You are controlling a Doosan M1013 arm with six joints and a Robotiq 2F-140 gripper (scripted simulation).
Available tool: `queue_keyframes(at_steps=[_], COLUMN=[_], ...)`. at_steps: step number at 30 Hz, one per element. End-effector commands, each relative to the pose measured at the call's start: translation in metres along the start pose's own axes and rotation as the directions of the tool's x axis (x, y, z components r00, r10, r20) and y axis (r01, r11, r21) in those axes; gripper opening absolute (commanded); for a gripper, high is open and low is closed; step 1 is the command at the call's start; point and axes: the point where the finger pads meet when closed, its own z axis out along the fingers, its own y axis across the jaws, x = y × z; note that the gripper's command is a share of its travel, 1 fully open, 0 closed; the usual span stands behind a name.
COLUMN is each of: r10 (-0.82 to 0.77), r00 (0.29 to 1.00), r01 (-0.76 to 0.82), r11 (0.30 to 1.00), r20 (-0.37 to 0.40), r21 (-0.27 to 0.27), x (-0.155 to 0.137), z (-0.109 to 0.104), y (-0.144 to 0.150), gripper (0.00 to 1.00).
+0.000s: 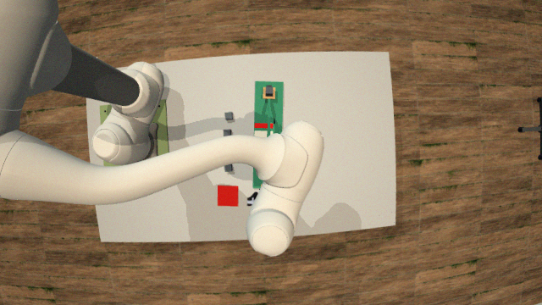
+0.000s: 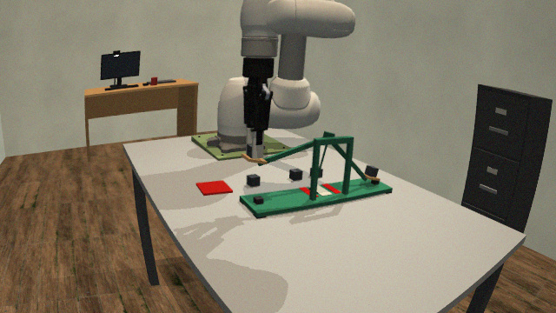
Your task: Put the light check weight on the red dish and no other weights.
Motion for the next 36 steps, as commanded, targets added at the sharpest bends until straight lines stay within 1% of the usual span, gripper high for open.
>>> queue_keyframes(at_steps=[1,7,12,36], r10=[0.000,0.000,0.000,0.000], r00=[1.000,1.000,1.000,1.000], r01=[0.000,0.000,0.000,0.000], r11=[1.000,1.000,1.000,1.000], r20=[0.000,0.000,0.000,0.000], r21=[0.000,0.000,0.000,0.000], x=[-0.001,-0.001,-0.002,-0.006], z=[0.004,0.005,0.011,0.026], y=[0.000,0.000,0.000,0.000], gripper=[0.24,0.24,0.24,0.24])
